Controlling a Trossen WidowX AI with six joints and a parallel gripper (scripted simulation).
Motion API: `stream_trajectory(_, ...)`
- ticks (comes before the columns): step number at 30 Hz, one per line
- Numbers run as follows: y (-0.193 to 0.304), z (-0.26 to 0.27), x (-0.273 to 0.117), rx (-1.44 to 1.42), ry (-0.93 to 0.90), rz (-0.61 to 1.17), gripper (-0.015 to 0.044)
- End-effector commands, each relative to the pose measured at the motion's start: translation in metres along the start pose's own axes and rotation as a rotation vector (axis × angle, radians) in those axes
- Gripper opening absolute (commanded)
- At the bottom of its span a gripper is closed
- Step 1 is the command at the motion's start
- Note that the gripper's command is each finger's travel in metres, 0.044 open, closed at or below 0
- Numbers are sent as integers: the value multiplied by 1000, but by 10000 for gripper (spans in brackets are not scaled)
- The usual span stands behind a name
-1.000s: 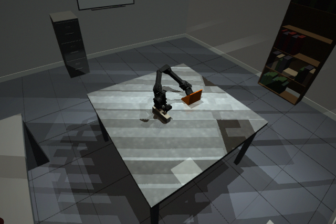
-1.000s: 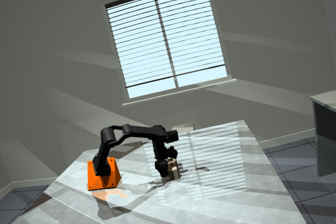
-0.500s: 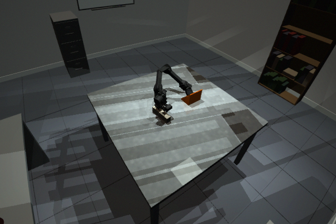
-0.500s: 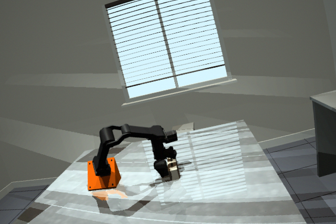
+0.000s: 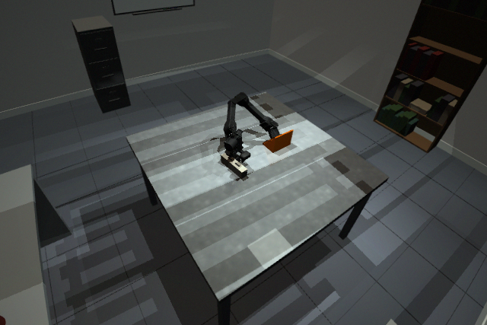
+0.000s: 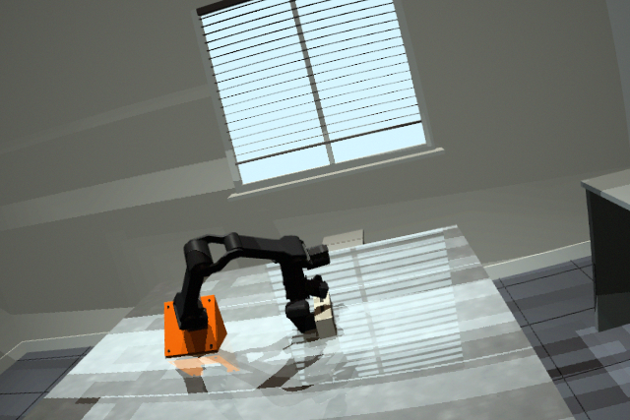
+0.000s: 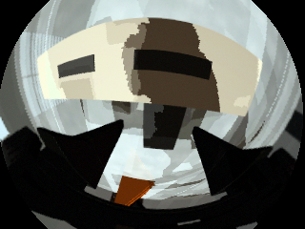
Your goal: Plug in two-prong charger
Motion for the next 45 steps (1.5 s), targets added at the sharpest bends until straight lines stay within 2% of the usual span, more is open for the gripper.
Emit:
stream_trajectory(1,5,1,1,1,3,1,440)
stream_trajectory(45,52,8,4,-1,3,3,440)
Point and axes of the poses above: the point midway between the two fingers, 35 mm back from their tips, its own x axis out along the fingers, its own z axis across the jaws, y = z × x, the point moved 9 cm from there along -x, back along the fingers, and after that the axes turned 8 degrees about -x, right-handed, at the moved point
